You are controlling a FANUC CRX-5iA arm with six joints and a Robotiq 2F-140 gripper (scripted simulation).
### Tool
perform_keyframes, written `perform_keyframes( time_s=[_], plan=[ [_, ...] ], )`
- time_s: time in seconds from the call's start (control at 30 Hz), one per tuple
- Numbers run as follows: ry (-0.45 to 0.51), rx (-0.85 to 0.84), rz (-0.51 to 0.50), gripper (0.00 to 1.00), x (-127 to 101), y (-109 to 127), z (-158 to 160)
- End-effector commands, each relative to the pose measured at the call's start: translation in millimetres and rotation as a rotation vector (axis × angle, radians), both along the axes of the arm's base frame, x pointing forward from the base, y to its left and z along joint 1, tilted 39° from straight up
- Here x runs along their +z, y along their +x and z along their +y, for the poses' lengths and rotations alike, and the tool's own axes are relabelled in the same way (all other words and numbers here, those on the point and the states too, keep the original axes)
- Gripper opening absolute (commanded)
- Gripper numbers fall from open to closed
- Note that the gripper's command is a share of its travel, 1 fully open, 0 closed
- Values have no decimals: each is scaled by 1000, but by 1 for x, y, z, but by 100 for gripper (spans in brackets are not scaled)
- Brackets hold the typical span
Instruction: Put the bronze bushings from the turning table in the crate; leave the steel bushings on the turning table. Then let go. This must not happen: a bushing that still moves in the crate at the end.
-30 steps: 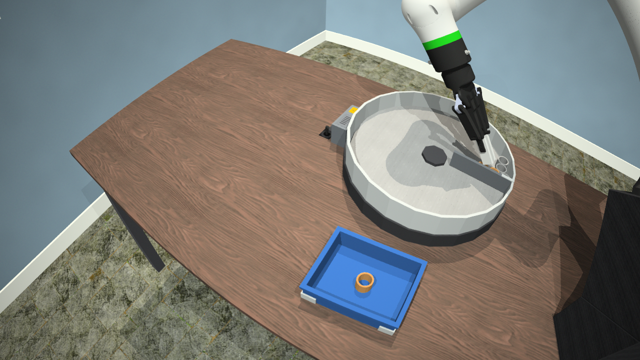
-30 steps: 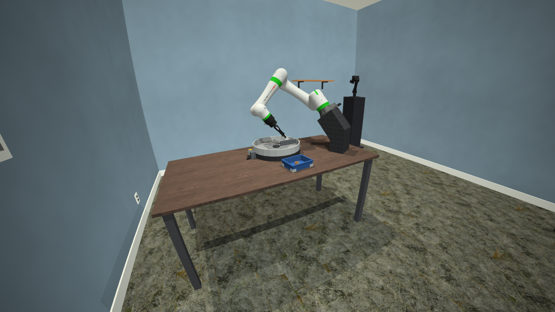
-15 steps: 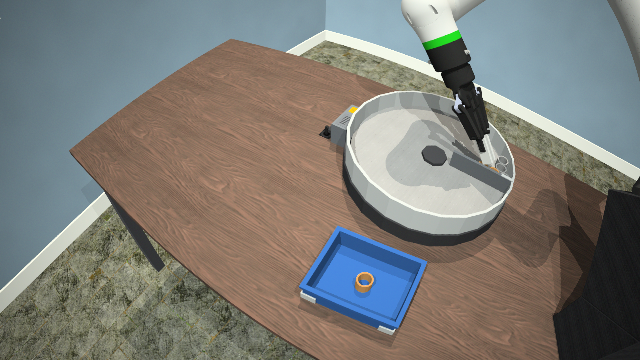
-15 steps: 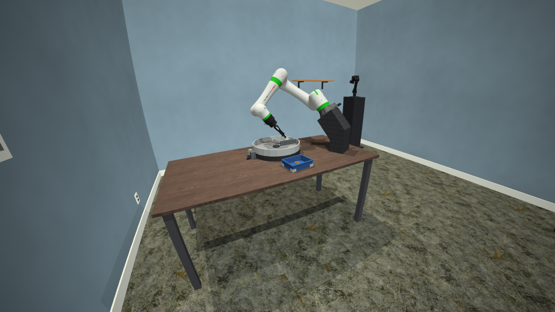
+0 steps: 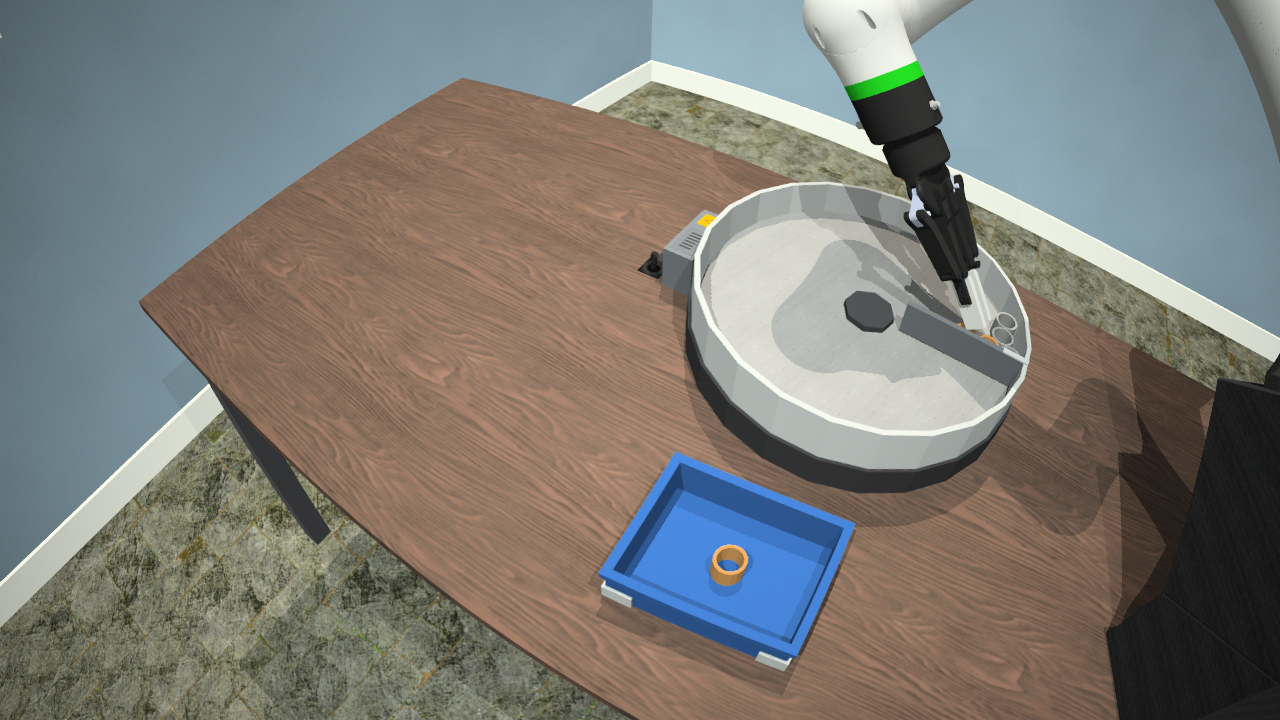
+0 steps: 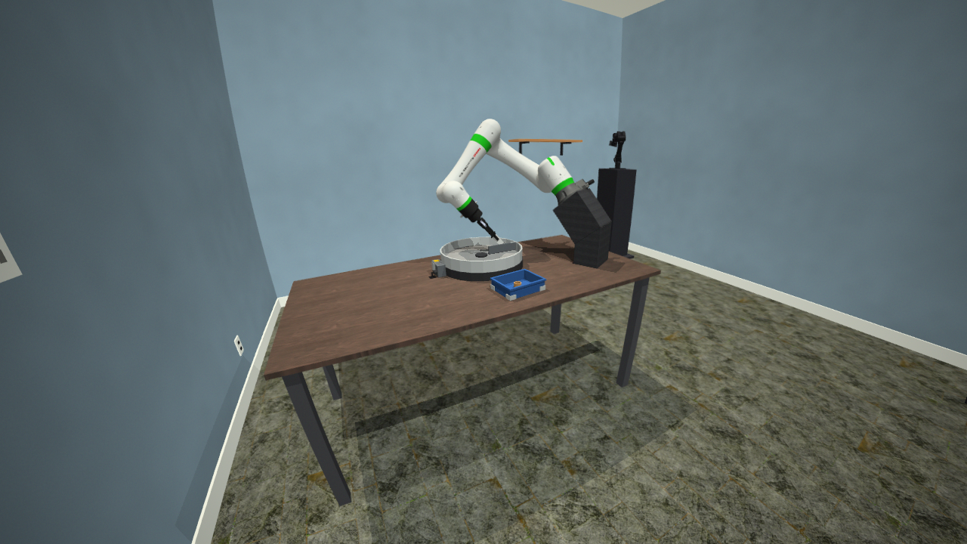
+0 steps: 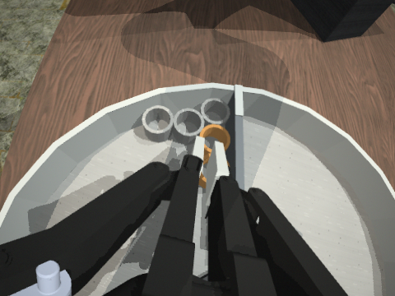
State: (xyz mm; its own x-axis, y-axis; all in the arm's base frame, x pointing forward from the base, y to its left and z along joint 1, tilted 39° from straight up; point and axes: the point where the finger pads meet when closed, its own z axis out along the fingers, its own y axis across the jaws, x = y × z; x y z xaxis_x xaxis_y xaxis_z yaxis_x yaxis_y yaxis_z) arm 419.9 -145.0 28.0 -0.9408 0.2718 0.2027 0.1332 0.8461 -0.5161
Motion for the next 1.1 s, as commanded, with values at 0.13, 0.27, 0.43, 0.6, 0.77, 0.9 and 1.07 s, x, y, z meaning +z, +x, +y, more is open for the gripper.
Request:
perform_keyframes(
  time_s=[0.13,0.27,0.43,0.6,0.77,0.9,1.07],
  plan=[
    [0,0,0,6,-6,3,-4],
    [0,0,0,6,-8,4,-5],
    [0,0,0,6,-8,4,-5],
    [0,0,0,6,-8,4,-5],
    [0,0,0,6,-8,4,-5],
    [0,0,0,6,-8,4,-5],
    [0,0,0,6,-8,4,-5]
  ],
)
